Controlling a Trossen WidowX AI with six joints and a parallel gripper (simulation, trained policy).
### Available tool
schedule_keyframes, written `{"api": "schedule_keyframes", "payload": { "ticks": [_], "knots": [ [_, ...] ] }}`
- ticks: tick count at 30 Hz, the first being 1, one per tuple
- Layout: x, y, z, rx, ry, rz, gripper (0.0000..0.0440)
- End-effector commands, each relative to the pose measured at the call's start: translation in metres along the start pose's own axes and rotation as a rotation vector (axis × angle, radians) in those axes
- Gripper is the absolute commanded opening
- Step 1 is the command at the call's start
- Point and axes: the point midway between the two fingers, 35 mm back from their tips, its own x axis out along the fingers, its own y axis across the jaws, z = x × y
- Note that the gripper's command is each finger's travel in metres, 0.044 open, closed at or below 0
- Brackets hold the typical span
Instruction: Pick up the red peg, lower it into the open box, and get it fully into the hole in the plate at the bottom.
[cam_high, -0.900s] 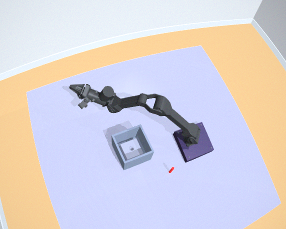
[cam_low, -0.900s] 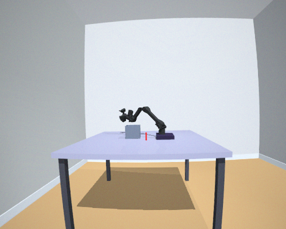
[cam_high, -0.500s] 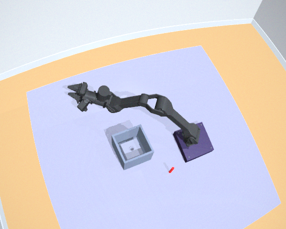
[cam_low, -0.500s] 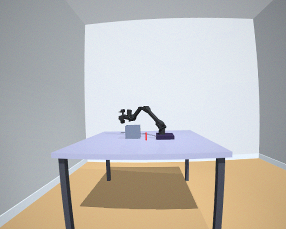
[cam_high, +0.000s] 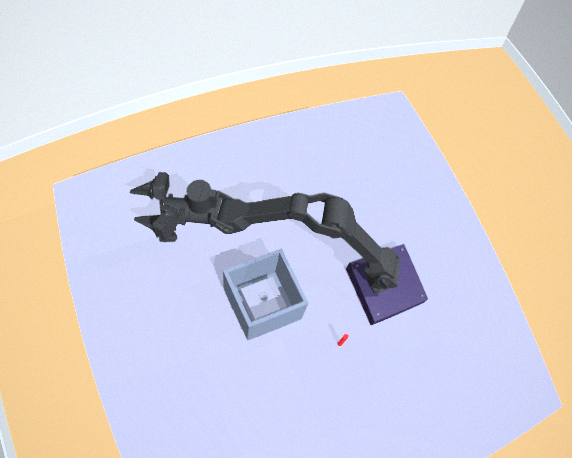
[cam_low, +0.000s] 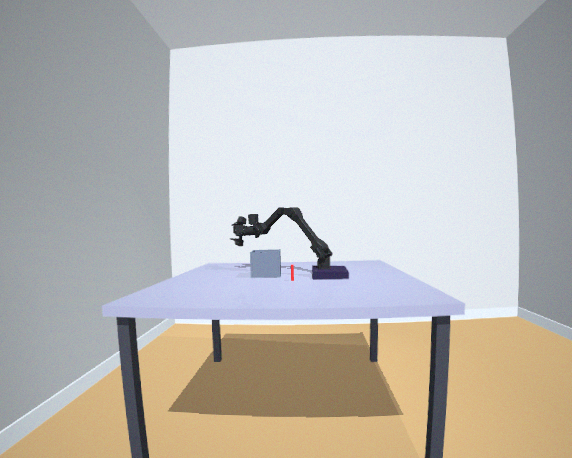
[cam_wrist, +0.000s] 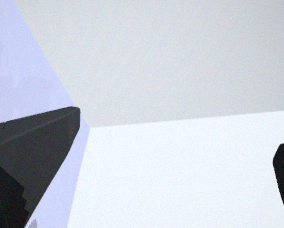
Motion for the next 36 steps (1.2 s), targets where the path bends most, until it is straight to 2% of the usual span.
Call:
{"api": "schedule_keyframes", "payload": {
  "ticks": [1,10,19,27,36],
  "knots": [
    [-0.006,0.005,0.020,0.115,-0.015,0.064,0.0440],
    [-0.027,0.021,0.070,0.384,-0.022,0.223,0.0440],
    [-0.061,0.038,0.125,0.642,0.006,0.393,0.0440],
    [-0.105,0.059,0.171,0.849,0.075,0.563,0.0440],
    [-0.169,0.082,0.219,1.042,0.200,0.759,0.0440]
  ]
}}
